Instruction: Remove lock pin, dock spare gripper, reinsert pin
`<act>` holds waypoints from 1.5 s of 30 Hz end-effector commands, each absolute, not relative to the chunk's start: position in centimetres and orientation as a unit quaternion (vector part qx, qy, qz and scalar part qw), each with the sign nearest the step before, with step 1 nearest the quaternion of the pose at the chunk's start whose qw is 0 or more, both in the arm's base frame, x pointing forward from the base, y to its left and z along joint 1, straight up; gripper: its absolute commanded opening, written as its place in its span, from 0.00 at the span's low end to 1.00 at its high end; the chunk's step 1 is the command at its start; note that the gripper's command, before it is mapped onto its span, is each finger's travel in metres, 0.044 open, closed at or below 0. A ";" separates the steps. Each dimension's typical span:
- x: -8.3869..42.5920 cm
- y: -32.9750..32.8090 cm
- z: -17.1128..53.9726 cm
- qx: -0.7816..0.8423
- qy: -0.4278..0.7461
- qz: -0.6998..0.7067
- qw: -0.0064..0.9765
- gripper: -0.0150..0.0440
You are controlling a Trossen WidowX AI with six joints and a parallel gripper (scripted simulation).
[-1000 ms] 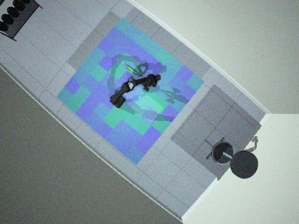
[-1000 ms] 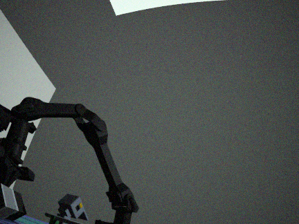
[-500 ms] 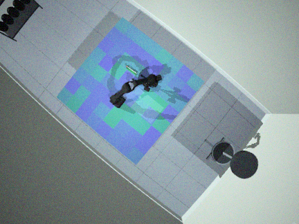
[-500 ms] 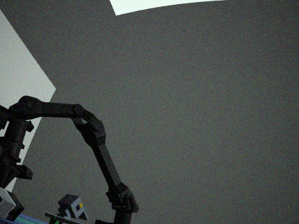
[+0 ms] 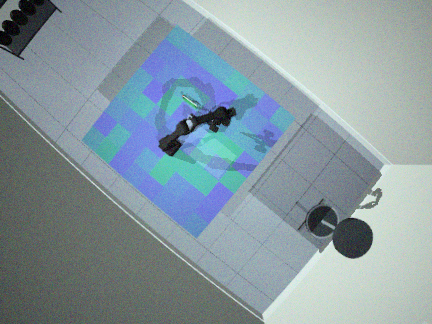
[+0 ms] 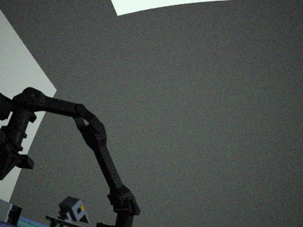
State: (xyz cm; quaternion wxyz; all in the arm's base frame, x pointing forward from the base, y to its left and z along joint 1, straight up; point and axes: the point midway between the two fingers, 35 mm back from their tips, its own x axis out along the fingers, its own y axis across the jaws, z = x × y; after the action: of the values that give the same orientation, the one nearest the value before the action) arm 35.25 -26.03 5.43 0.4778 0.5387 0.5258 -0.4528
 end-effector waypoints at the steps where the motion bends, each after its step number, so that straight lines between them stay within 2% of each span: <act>1: 35.2 -26.0 6.3 0.539 0.526 -0.453 0.478 0.25; 9: 35.2 -26.0 8.7 0.539 0.524 -0.453 0.479 0.25; 26: 35.2 -26.0 8.0 0.539 0.524 -0.453 0.480 1.00; 39: 34.9 -25.8 14.1 0.548 0.508 -0.457 0.482 1.00; 45: 35.8 -25.6 12.6 0.471 0.533 -0.366 0.600 1.00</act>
State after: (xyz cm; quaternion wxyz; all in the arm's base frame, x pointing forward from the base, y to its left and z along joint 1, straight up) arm 35.63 -26.06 13.59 0.5644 0.5013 0.5174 -0.4030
